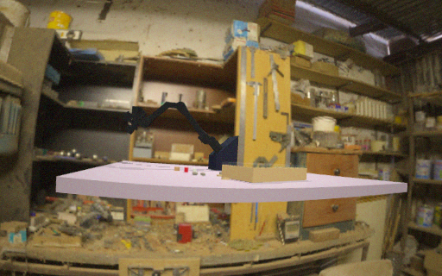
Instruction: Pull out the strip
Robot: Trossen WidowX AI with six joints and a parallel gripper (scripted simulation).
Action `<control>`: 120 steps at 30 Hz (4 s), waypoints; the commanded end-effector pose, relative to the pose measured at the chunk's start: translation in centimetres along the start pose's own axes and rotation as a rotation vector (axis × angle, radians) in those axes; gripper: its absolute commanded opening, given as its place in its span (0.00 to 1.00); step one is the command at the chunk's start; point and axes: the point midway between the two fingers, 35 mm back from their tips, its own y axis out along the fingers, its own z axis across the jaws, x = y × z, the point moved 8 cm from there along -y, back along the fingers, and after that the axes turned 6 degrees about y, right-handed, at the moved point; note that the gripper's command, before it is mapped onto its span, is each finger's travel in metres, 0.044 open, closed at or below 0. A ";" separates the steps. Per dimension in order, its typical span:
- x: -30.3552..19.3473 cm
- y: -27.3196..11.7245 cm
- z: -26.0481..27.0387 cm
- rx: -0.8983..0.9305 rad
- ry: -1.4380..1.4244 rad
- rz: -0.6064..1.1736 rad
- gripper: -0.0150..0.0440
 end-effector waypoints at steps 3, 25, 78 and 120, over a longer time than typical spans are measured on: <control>-0.3 -1.8 1.1 0.070 -0.006 -0.010 0.93; -6.5 -31.3 2.6 1.055 -0.101 -0.219 0.93; -37.1 -43.7 -37.9 2.675 -0.489 -1.067 0.93; -45.3 -56.1 -38.2 1.884 -1.596 -1.017 0.25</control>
